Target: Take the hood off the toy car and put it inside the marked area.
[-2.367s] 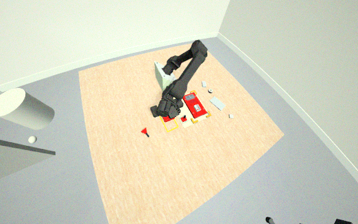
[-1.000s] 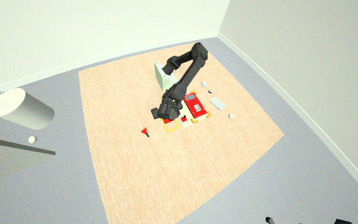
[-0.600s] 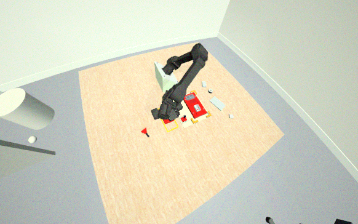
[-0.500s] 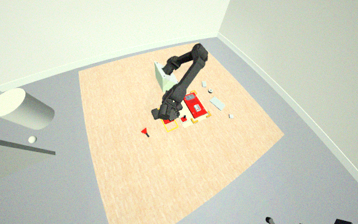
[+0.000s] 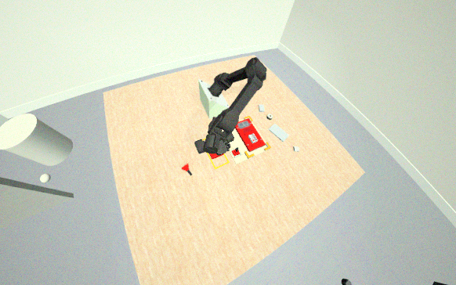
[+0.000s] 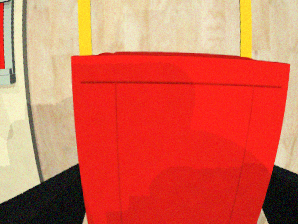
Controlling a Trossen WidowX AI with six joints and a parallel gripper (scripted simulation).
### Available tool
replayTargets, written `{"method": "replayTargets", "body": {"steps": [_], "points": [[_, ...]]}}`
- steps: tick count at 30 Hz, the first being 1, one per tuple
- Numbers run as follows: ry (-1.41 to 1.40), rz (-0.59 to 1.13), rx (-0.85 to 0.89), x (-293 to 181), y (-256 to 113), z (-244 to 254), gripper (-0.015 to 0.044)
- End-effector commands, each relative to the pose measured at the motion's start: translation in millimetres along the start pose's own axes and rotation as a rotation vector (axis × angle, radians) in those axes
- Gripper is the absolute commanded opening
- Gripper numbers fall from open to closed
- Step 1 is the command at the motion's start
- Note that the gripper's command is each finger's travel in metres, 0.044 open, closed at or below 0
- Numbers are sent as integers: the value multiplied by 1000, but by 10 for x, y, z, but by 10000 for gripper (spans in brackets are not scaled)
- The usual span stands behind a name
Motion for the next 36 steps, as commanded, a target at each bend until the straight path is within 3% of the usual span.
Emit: {"method": "replayTargets", "body": {"steps": [1, 36], "points": [[3, 0, 3, -2, 19, 3, 0], [3, 0, 4, -3, 191, 5, 0]]}}
Point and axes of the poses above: the point midway between the two fingers, 35 mm back from their tips, its own y axis out along the fingers, its own z axis across the jaws, x = y × z, the point moved 4 cm from there along -y, back along the fingers, and after that the axes turned 13 degrees about y, right-handed, at the moved point
